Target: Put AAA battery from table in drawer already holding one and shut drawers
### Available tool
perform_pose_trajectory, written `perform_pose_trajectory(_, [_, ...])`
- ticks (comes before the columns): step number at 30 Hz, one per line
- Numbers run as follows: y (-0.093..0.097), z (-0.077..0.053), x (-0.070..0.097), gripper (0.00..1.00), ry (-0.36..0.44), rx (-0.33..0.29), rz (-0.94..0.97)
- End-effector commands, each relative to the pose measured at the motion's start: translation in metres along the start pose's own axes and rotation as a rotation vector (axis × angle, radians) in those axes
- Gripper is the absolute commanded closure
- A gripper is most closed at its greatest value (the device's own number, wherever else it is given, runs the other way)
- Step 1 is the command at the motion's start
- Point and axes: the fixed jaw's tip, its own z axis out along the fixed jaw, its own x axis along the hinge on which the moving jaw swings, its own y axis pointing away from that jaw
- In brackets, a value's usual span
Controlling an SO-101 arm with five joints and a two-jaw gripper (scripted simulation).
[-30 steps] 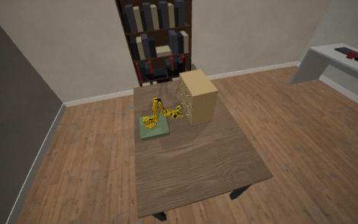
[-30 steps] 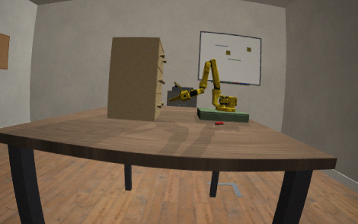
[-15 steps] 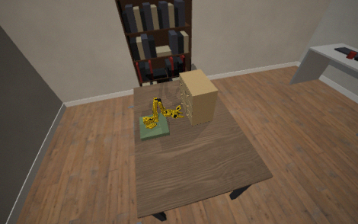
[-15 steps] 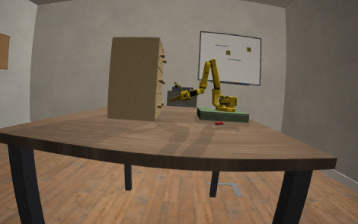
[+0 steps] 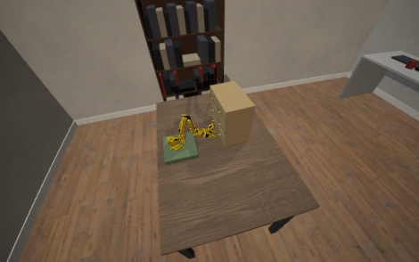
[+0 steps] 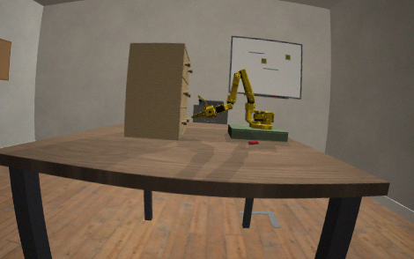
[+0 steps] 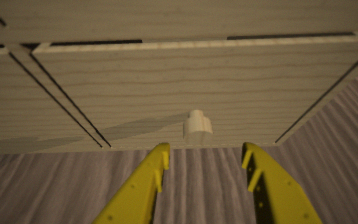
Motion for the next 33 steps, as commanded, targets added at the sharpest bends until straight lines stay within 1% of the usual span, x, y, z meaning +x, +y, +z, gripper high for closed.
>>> perform_pose_trajectory(1, [0.001,0.001,0.002,0.79,0.008,-0.002,0.001])
perform_pose_trajectory(4, [0.001,0.001,0.002,0.79,0.008,-0.002,0.001])
perform_pose_trajectory(9, [0.001,0.017,0.005,0.79,0.008,-0.004,0.0])
perform_pose_trajectory(21, [0.001,0.017,0.005,0.79,0.008,-0.004,0.0])
perform_pose_trajectory(23, [0.002,0.023,0.006,0.79,0.008,-0.005,-0.001])
perform_pose_trajectory(33, [0.002,0.023,0.006,0.79,0.008,-0.005,-0.001])
